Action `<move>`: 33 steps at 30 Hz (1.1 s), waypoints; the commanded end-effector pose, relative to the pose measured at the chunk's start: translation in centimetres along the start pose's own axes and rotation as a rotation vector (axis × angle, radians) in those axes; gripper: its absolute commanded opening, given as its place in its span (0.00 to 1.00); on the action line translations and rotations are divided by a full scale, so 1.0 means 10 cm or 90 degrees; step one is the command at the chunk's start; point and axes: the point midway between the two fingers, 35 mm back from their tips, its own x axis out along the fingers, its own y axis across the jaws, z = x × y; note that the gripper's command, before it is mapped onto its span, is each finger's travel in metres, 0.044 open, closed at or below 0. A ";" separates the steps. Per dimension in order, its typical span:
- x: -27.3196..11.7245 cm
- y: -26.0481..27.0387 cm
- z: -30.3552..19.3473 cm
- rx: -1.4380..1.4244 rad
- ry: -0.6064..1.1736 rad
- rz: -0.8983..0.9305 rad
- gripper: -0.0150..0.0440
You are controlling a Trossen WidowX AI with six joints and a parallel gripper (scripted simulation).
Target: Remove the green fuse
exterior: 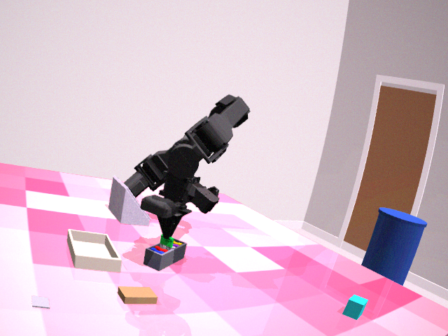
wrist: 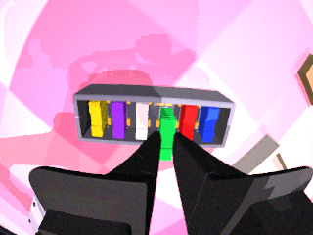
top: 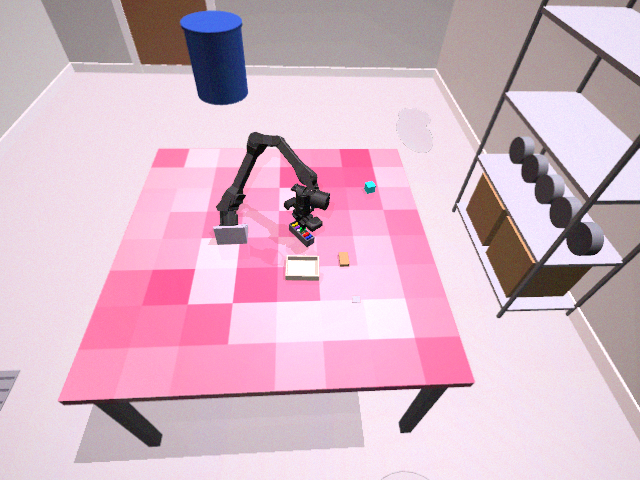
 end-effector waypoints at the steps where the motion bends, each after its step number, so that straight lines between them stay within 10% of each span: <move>1: -0.04 -0.02 0.00 -0.002 0.000 -0.005 0.25; 33: -0.32 -0.01 0.00 -0.002 0.000 -0.005 0.25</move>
